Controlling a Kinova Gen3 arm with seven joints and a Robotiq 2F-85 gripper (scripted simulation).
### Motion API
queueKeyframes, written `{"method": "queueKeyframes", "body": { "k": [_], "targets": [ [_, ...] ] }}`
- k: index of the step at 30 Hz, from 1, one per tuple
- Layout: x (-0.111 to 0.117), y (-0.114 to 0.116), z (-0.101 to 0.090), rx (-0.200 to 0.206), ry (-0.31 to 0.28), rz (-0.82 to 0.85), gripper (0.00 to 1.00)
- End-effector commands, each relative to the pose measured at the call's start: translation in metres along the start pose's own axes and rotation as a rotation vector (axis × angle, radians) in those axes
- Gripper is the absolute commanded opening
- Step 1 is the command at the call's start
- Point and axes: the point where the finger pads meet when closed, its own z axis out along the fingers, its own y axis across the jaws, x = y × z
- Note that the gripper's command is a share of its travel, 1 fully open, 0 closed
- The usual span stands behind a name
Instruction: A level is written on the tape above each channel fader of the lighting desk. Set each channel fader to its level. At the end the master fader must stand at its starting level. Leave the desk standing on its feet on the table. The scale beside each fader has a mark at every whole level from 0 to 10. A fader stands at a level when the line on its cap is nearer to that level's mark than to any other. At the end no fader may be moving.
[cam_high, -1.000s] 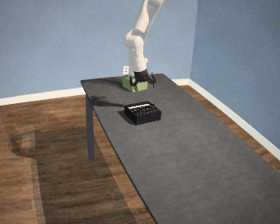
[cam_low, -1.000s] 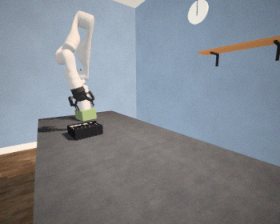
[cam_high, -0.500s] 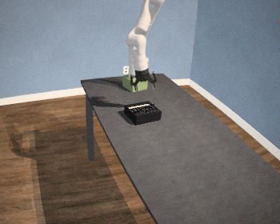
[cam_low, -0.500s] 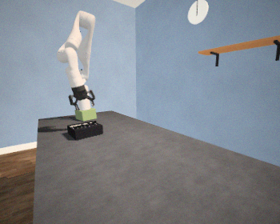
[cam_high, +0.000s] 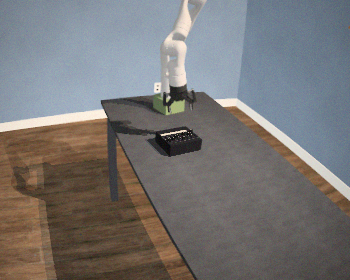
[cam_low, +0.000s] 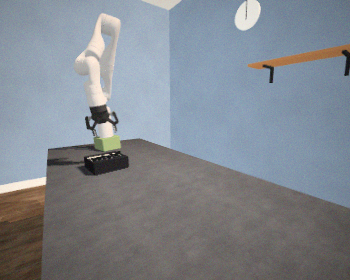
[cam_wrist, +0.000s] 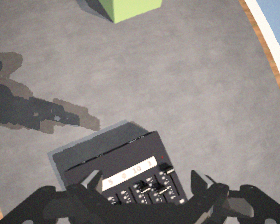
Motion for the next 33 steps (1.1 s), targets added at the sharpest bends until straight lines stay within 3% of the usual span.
{"method": "queueKeyframes", "body": {
  "k": [1, 2, 9, 10, 17, 18, 24, 25, 33],
  "targets": [
    [-0.001, 0.002, -0.001, 0.0, -0.003, -0.004, 1.0],
    [-0.006, 0.001, -0.006, 0.029, -0.015, -0.045, 1.0],
    [-0.006, 0.001, -0.006, 0.029, -0.015, -0.045, 1.0],
    [-0.01, 0.0, -0.01, 0.055, -0.027, -0.082, 1.0],
    [-0.01, 0.0, -0.01, 0.055, -0.027, -0.082, 1.0],
    [-0.015, 0.0, -0.015, 0.079, -0.038, -0.115, 1.0],
    [-0.015, 0.0, -0.015, 0.079, -0.038, -0.115, 1.0],
    [-0.019, 0.0, -0.019, 0.101, -0.048, -0.146, 1.0],
    [-0.019, 0.0, -0.019, 0.101, -0.048, -0.146, 1.0]
  ]
}}
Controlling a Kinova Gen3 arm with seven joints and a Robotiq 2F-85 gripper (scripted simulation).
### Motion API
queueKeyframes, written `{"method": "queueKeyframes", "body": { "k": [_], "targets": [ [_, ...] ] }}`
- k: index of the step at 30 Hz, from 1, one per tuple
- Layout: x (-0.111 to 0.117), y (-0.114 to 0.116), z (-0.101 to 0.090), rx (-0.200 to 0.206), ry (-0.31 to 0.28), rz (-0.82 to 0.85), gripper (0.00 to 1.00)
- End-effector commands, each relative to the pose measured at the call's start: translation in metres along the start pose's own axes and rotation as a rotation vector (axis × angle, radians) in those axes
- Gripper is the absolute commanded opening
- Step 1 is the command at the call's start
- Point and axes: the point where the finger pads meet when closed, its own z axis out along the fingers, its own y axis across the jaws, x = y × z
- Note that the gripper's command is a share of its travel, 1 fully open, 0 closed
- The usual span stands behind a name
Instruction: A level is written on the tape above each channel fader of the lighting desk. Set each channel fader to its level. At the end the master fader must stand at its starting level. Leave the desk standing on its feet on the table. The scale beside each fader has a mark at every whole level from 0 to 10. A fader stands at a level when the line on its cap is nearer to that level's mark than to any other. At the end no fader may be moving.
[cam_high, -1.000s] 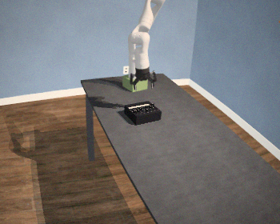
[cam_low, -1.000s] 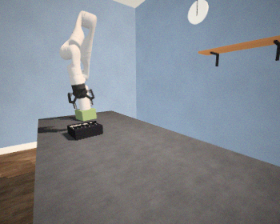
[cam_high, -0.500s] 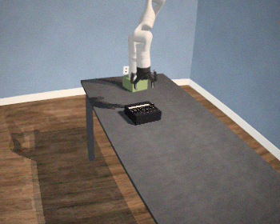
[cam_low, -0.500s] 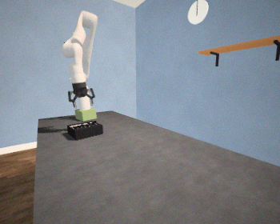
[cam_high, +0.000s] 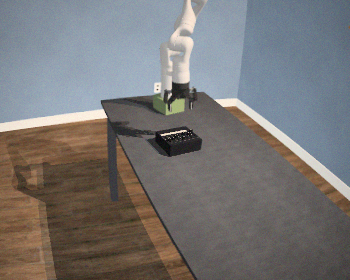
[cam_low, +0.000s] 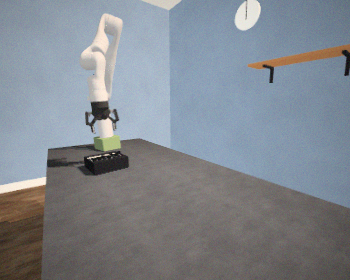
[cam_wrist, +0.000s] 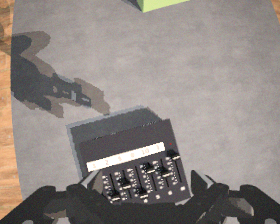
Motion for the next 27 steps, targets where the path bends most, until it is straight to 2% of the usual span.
{"method": "queueKeyframes", "body": {
  "k": [1, 7, 8, 13, 14, 19, 20, 27],
  "targets": [
    [-0.005, 0.0, -0.005, 0.019, -0.011, -0.028, 1.0],
    [-0.005, 0.0, -0.005, 0.019, -0.011, -0.028, 1.0],
    [-0.008, -0.001, -0.008, 0.036, -0.019, -0.052, 1.0],
    [-0.008, -0.001, -0.008, 0.036, -0.019, -0.052, 1.0],
    [-0.011, -0.002, -0.011, 0.05, -0.027, -0.072, 1.0],
    [-0.011, -0.002, -0.011, 0.05, -0.027, -0.072, 1.0],
    [-0.014, -0.002, -0.014, 0.063, -0.033, -0.089, 1.0],
    [-0.016, -0.002, -0.016, 0.073, -0.038, -0.104, 1.0]
  ]
}}
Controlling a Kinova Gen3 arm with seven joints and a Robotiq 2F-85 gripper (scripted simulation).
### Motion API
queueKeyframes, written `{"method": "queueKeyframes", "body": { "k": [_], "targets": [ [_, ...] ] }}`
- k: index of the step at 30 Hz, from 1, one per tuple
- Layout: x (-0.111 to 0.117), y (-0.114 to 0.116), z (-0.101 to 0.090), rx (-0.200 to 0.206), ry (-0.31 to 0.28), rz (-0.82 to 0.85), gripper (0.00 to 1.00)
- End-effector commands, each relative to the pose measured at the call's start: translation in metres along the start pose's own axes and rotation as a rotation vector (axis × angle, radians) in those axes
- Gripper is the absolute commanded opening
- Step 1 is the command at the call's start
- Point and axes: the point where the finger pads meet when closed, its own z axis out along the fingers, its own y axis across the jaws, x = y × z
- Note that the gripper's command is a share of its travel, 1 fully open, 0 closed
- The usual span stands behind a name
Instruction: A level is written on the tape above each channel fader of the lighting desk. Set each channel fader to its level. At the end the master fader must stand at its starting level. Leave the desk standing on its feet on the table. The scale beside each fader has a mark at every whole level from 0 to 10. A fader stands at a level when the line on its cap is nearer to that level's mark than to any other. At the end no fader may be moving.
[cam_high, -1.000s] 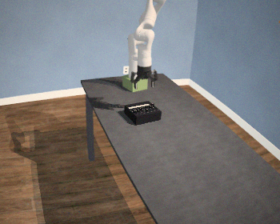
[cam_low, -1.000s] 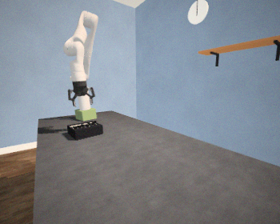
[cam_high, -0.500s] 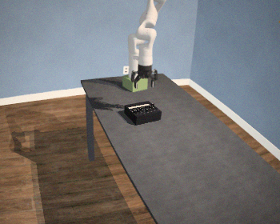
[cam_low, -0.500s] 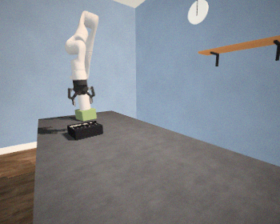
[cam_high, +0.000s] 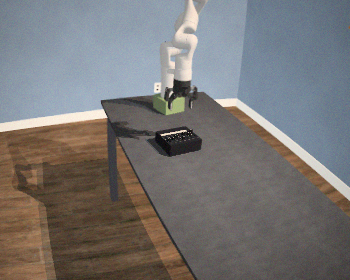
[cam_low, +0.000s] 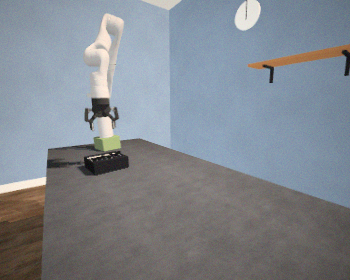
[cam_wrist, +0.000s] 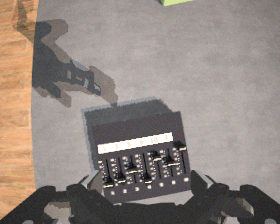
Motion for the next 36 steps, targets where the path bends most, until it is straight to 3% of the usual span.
{"method": "queueKeyframes", "body": {
  "k": [1, 36],
  "targets": [
    [-0.0023, 0.0013, -0.0022, 0.003, -0.006, -0.008, 1.0],
    [-0.0084, -0.0002, -0.0078, 0.029, -0.02, -0.044, 1.0]
  ]
}}
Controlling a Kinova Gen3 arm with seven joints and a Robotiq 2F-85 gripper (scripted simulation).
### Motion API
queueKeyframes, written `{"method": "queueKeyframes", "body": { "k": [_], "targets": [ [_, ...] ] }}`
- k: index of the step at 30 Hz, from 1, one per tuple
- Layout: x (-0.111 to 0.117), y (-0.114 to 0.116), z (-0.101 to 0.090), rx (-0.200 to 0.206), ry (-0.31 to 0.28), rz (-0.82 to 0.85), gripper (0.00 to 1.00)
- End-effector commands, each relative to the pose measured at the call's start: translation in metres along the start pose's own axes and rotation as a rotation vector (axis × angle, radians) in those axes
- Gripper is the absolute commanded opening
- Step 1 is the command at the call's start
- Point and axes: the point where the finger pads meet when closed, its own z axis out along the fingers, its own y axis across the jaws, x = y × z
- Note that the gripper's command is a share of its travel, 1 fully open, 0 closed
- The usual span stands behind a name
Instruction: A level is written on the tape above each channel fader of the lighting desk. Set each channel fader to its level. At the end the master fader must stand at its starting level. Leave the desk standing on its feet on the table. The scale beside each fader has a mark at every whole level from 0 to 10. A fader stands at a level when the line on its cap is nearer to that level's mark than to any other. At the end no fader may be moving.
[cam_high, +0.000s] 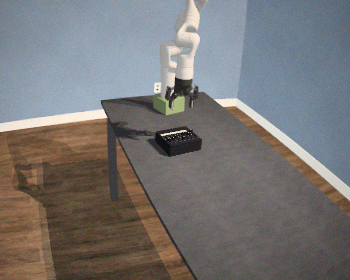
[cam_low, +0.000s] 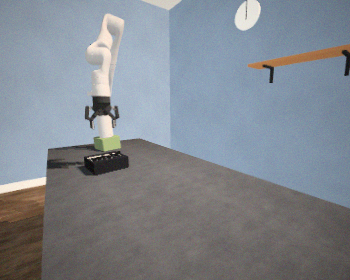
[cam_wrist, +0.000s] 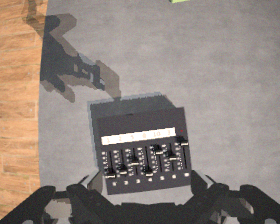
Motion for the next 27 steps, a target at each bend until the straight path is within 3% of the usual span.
{"method": "queueKeyframes", "body": {
  "k": [1, 8, 19, 27],
  "targets": [
    [0.0, 0.0, -0.001, 0.0, -0.002, 0.0, 1.0],
    [-0.007, 0.002, 0.005, -0.011, -0.023, -0.015, 1.0],
    [-0.054, 0.01, 0.049, -0.053, -0.209, -0.11, 1.0],
    [-0.066, 0.006, 0.064, -0.04, -0.273, -0.129, 1.0]
  ]
}}
